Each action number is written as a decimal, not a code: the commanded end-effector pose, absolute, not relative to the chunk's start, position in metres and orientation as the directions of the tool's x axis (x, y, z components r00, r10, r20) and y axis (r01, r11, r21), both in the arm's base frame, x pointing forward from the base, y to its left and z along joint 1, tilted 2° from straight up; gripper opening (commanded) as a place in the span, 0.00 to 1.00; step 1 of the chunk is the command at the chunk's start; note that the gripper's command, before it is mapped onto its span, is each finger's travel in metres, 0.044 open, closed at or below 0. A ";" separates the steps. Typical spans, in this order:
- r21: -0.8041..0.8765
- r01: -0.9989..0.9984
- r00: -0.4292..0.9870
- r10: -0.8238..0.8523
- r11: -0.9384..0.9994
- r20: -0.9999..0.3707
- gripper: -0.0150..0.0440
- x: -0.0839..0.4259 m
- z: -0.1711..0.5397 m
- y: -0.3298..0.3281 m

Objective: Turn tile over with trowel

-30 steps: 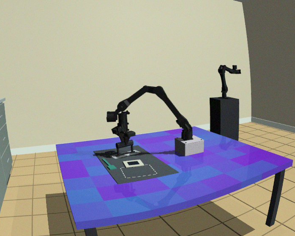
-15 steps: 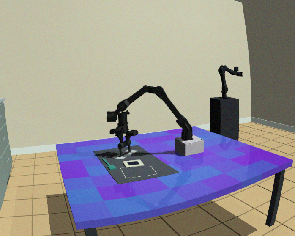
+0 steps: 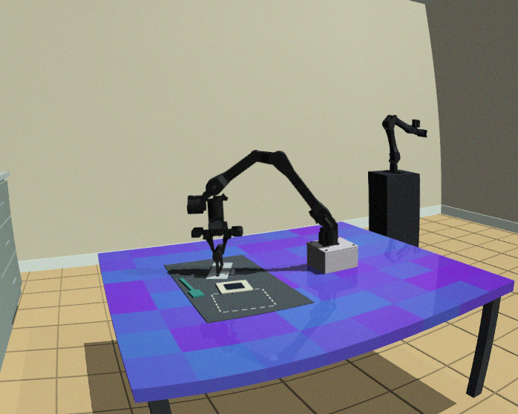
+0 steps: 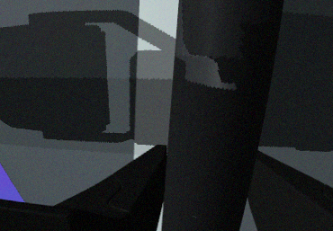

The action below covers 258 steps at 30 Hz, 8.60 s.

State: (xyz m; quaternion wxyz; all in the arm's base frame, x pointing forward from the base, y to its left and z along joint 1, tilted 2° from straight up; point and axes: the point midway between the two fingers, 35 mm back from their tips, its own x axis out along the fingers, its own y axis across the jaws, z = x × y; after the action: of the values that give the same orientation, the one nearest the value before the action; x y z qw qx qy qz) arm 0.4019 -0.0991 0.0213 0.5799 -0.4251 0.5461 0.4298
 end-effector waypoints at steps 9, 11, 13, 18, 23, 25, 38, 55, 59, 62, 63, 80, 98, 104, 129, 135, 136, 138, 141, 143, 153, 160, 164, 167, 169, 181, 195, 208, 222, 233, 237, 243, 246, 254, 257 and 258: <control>-0.023 -0.974 0.031 0.034 0.224 -0.999 0.71 0.401 0.021 -0.099; -0.023 -0.974 0.031 0.034 0.224 -0.999 0.71 0.401 0.021 -0.099; -0.023 -0.974 0.031 0.034 0.224 -0.999 0.71 0.401 0.021 -0.099; -0.023 -0.974 0.031 0.034 0.224 -0.999 0.71 0.401 0.021 -0.099; -0.023 -0.974 0.031 0.034 0.224 -0.999 0.71 0.401 0.021 -0.099; -0.023 -0.974 0.031 0.034 0.224 -0.999 0.71 0.401 0.021 -0.099; -0.024 -0.979 0.031 0.034 0.203 -0.999 0.71 0.397 0.066 -0.100; -0.022 -0.971 0.031 0.034 0.239 -0.999 0.71 0.400 0.041 -0.100; -0.022 -0.968 0.031 0.034 0.249 -0.999 0.71 0.401 0.034 -0.100; -0.022 -0.967 0.031 0.034 0.256 -0.999 0.71 0.401 0.029 -0.100; -0.022 -0.966 0.031 0.034 0.258 -0.999 0.71 0.401 0.028 -0.100; -0.021 -0.963 0.031 0.034 0.268 -0.999 0.47 0.402 0.021 -0.100; -0.022 -0.968 0.031 0.034 0.251 -0.999 0.47 0.402 0.021 -0.100; -0.028 -0.996 0.031 0.034 0.089 -0.999 0.47 0.402 0.021 -0.100; -0.032 -0.999 0.031 0.034 -0.008 -0.999 0.71 0.402 0.021 -0.100; -0.032 -0.999 0.031 0.034 -0.008 -0.999 0.71 0.402 0.021 -0.100; -0.032 -0.999 0.031 0.034 -0.008 -0.999 0.71 0.402 0.023 -0.100; -0.032 -0.999 0.031 0.034 -0.008 -0.999 0.71 0.400 0.043 -0.101; -0.032 -0.999 0.031 0.034 -0.008 -0.999 0.71 0.398 0.066 -0.101; -0.032 -0.999 0.031 0.034 -0.008 -0.999 0.71 0.398 0.066 -0.101; -0.073 -0.994 0.076 0.030 0.086 -0.997 0.76 0.402 0.075 -0.102; -0.124 -0.943 0.140 0.030 0.309 -0.990 0.76 0.404 0.070 -0.104; -0.140 -0.911 0.164 0.029 0.389 -0.986 0.76 0.405 0.068 -0.104; -0.149 -0.885 0.180 0.029 0.441 -0.983 0.76 0.406 0.067 -0.104; -0.155 -0.865 0.192 0.029 0.478 -0.981 0.76 0.406 0.066 -0.105; -0.168 -0.601 0.300 0.026 0.782 -0.954 0.76 0.407 0.059 -0.106; -0.070 -0.195 0.422 0.020 0.978 -0.906 0.76 0.405 0.054 -0.108; 0.114 0.174 0.530 0.004 0.978 -0.848 0.76 0.400 0.051 -0.107; 0.379 0.478 0.635 -0.014 0.792 -0.773 0.76 0.389 0.048 -0.104; 0.571 0.613 0.685 -0.008 0.546 -0.728 0.76 0.377 0.038 -0.096; 0.637 0.640 0.707 -0.005 0.429 -0.707 0.76 0.372 0.035 -0.093; 0.717 0.655 0.738 0.001 0.241 -0.675 0.76 0.365 0.032 -0.087; 0.746 0.651 0.753 0.005 0.143 -0.658 0.76 0.361 0.031 -0.084; 0.778 0.627 0.779 0.011 -0.039 -0.627 0.76 0.353 0.029 -0.079; 0.778 0.627 0.779 0.011 -0.039 -0.627 0.76 0.354 0.028 -0.079; 0.778 0.627 0.779 0.011 -0.039 -0.627 0.76 0.355 0.028 -0.079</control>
State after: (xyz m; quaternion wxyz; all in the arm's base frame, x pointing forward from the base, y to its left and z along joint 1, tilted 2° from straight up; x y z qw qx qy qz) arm 0.3545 -0.0800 0.0291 0.6567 0.6769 0.2340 -0.2362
